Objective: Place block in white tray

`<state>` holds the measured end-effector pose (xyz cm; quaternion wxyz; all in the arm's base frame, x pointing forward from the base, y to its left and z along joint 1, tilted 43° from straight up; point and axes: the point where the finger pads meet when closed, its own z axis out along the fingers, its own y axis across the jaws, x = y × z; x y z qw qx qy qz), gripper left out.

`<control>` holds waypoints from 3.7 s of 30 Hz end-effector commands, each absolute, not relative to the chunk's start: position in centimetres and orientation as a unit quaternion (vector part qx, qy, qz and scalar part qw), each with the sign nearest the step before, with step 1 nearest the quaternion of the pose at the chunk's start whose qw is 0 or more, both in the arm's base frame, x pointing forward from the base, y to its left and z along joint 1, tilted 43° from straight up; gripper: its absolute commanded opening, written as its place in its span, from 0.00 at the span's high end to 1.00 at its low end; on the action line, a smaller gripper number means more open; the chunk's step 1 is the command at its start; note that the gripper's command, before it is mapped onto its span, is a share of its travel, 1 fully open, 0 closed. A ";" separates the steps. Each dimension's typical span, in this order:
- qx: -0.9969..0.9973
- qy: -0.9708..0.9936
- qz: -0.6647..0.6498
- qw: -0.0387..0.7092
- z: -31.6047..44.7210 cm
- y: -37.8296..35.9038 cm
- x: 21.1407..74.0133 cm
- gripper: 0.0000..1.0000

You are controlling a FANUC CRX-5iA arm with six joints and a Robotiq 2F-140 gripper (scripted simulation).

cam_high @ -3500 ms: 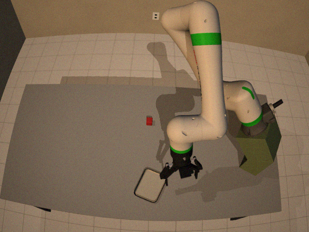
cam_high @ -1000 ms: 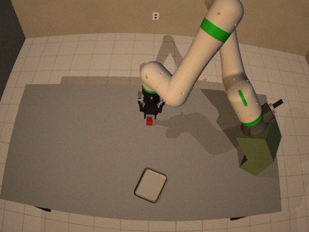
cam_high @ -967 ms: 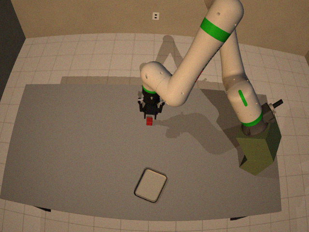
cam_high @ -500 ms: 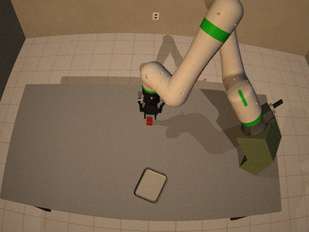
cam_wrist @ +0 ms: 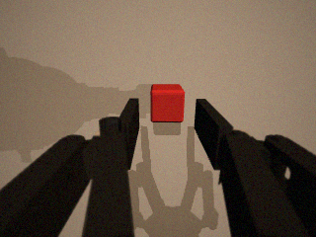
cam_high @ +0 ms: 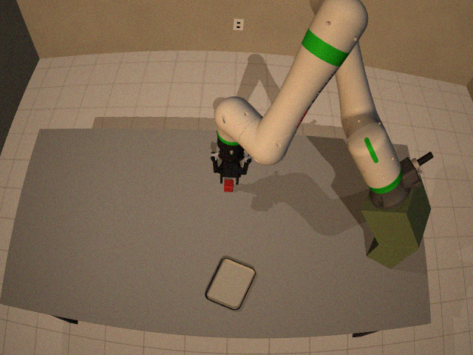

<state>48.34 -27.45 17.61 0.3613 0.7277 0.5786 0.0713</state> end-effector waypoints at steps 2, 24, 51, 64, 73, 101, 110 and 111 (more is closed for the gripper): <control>0.728 0.579 0.071 0.362 17.3 -27.7 48.7 0.61; 0.728 0.579 0.071 0.362 16.8 -28.0 49.1 0.61; 0.728 0.579 0.071 0.362 14.3 -29.5 50.9 0.61; 0.728 0.579 0.071 0.362 13.9 -29.7 51.1 0.61; 0.728 0.579 0.071 0.362 13.9 -29.7 51.1 0.90; 0.728 0.579 0.071 0.362 13.9 -29.7 51.1 0.90; 0.728 0.579 0.071 0.362 14.1 -29.6 51.0 0.90; 0.728 0.579 0.071 0.362 14.2 -29.6 50.9 0.90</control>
